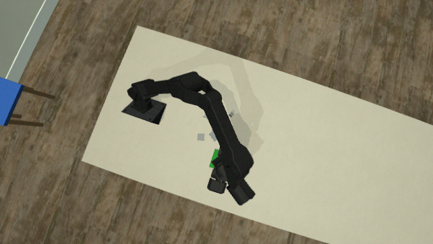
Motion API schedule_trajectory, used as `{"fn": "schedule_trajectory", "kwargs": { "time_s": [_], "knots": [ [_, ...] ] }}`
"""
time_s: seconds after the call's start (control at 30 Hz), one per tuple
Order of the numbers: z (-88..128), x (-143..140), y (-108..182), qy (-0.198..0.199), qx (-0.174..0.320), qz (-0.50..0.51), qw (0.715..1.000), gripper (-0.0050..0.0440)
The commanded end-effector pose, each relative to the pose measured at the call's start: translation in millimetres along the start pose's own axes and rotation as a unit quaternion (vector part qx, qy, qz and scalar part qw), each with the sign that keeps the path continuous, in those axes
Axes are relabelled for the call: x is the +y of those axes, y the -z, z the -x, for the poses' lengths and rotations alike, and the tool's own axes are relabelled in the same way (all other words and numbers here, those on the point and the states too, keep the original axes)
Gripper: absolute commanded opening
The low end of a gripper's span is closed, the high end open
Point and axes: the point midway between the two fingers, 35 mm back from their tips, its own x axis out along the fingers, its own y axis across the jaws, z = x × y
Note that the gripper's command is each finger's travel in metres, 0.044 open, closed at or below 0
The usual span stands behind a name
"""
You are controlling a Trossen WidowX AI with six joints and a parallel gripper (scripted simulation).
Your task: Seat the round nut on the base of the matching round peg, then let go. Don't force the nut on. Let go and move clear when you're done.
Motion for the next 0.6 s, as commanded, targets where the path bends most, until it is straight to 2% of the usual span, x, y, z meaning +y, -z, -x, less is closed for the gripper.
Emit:
{"fn": "schedule_trajectory", "kwargs": {
  "time_s": [0.0,0.57],
  "knots": [
    [5.4,3.6,-4.6,0.005,-0.011,0.006,1.0,-0.005],
    [-0.7,3.6,-4.7,0.005,-0.011,0.006,1.0,-0.005]
  ]
}}
